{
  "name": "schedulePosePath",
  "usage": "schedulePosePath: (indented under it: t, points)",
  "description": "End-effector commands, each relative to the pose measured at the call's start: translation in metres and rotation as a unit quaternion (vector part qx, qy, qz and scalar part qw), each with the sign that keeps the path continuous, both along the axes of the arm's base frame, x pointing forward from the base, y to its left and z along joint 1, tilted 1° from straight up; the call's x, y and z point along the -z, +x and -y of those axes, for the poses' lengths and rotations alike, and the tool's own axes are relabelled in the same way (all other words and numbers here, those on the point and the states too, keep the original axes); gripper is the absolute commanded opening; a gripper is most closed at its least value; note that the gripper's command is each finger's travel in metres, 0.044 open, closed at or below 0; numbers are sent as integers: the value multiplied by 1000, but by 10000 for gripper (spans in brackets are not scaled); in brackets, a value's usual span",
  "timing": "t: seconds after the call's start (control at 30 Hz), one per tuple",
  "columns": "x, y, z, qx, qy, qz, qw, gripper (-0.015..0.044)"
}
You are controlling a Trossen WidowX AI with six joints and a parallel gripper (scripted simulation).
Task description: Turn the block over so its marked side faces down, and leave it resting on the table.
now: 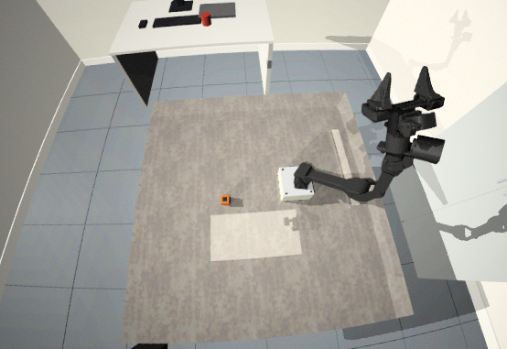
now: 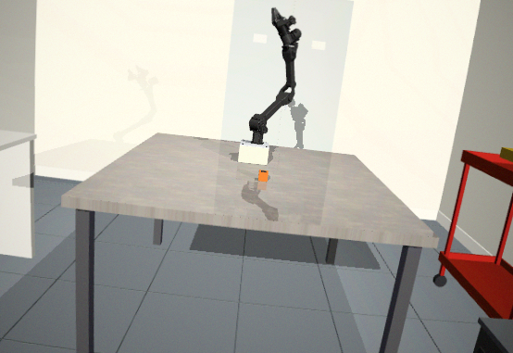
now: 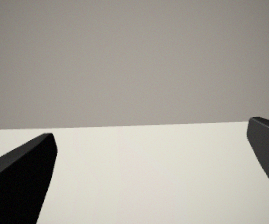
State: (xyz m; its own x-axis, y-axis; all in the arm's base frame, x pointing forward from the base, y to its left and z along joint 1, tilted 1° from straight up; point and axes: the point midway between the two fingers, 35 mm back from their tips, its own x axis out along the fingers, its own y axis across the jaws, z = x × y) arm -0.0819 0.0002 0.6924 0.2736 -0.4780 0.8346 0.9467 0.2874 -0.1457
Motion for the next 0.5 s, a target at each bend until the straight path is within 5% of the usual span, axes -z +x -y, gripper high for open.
schedulePosePath:
  t: [0.0, 0.47]
  points:
    - [3, 48, 26, -45, 29, -44, 998, 440]
    - [65, 243, 81, -205, 140, -227, 942, 440]
